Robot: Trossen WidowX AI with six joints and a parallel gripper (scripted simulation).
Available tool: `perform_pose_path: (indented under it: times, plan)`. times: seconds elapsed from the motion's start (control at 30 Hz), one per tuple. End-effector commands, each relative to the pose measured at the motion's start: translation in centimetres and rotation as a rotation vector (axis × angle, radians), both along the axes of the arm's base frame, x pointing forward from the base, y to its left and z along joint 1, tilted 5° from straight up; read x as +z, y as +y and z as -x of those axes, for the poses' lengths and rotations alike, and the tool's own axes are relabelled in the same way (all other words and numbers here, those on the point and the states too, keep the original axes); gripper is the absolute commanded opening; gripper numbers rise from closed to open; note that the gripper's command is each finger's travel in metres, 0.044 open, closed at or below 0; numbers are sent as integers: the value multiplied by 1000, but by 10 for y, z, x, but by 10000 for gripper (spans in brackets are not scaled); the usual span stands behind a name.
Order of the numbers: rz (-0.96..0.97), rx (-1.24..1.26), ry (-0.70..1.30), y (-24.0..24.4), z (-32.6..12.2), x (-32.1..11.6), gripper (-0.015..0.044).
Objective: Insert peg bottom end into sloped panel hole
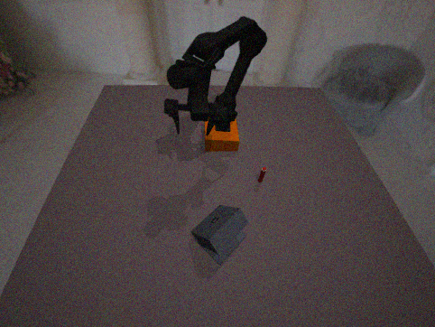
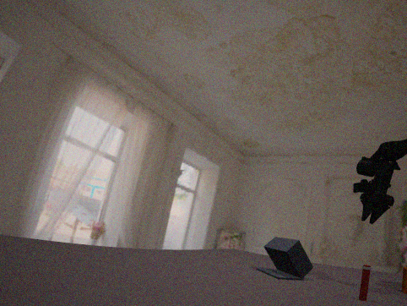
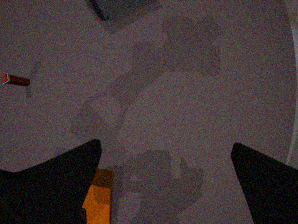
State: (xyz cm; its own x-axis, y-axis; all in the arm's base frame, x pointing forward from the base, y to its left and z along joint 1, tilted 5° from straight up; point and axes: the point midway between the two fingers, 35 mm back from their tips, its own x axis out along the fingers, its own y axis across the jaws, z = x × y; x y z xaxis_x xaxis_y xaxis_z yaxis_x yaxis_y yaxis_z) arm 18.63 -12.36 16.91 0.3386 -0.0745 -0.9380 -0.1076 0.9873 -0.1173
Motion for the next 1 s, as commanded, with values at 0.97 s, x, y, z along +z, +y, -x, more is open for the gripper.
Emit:
perform_pose_path:
  times: [0.97]
  plan:
    - [-91, 129, 83, 74, -55, -23, 440]
